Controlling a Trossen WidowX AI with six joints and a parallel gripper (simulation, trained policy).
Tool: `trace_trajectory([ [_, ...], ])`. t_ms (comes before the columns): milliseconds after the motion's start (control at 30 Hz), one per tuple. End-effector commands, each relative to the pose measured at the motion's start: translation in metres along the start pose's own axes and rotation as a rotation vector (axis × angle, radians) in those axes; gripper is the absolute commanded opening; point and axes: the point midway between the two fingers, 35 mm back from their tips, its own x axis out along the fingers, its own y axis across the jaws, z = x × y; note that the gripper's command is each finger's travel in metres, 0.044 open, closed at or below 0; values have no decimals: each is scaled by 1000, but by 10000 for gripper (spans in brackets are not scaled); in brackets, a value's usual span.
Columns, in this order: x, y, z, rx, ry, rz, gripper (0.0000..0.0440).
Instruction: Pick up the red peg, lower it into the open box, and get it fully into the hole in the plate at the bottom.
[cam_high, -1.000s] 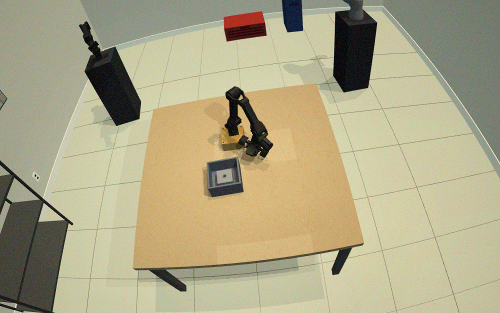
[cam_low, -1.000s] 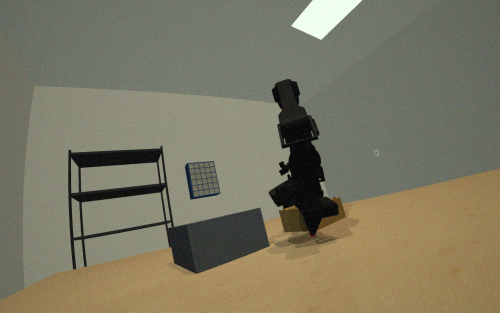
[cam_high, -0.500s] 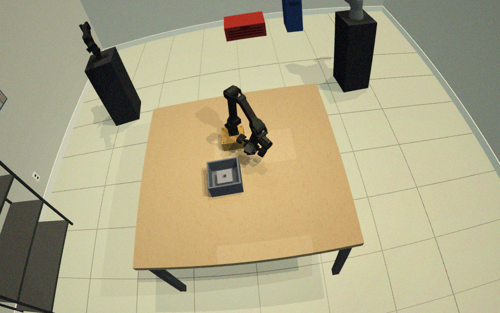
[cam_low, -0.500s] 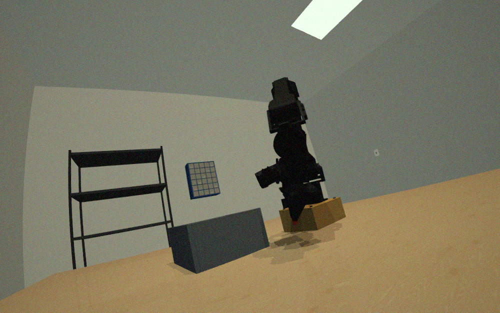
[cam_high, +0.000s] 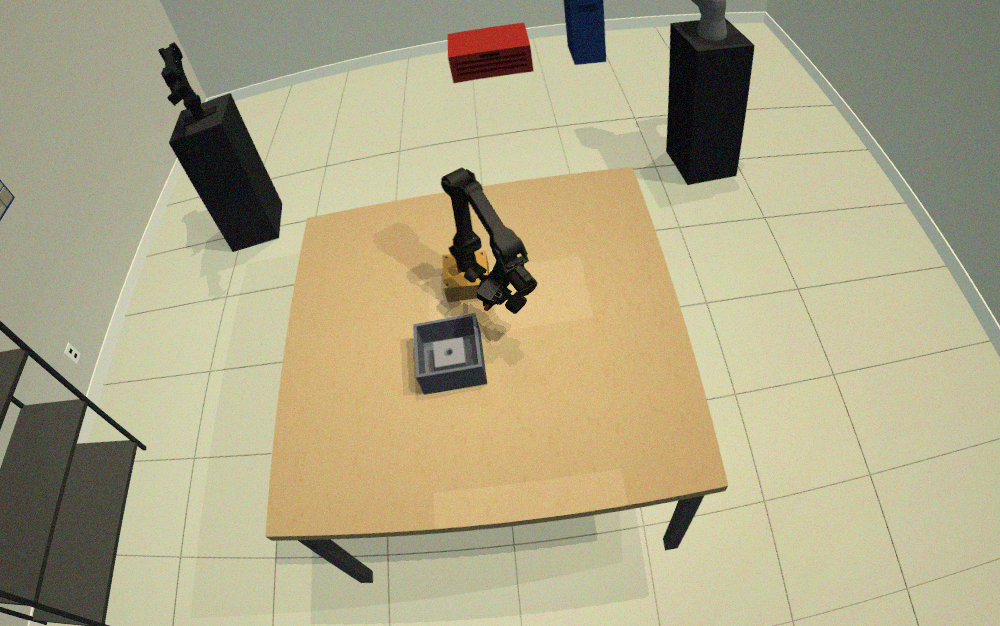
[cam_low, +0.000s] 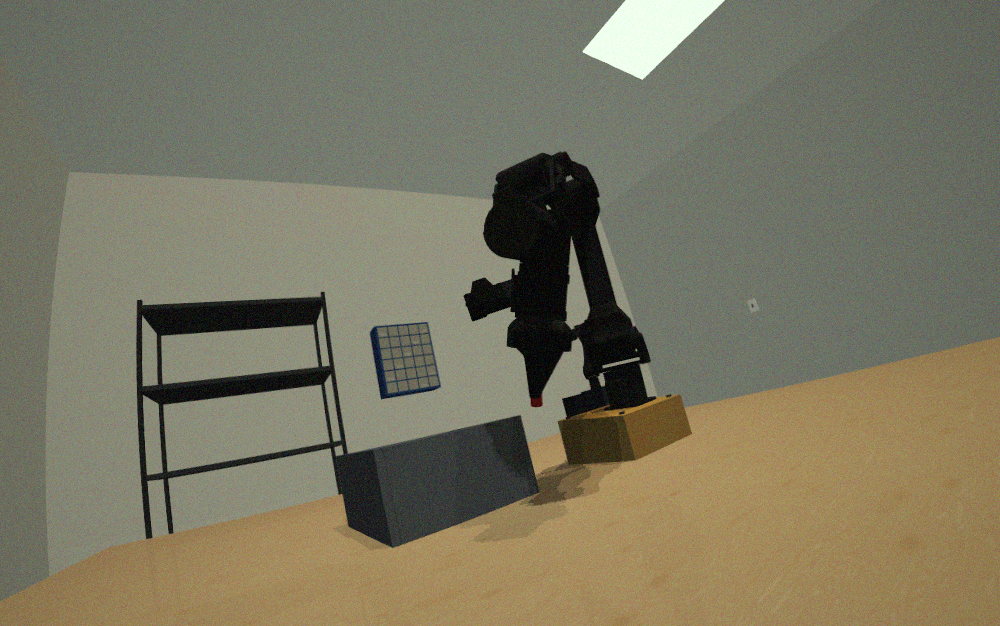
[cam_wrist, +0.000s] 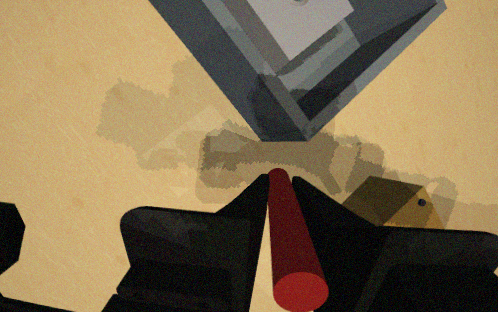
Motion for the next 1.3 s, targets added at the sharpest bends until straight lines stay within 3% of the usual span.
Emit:
trace_trajectory([
  [0,-5,-6,21,54,-25,-2,0],
  [633,27,-22,102,211,-34,-7,0],
  [1267,86,-19,144,119,38,79,0],
])
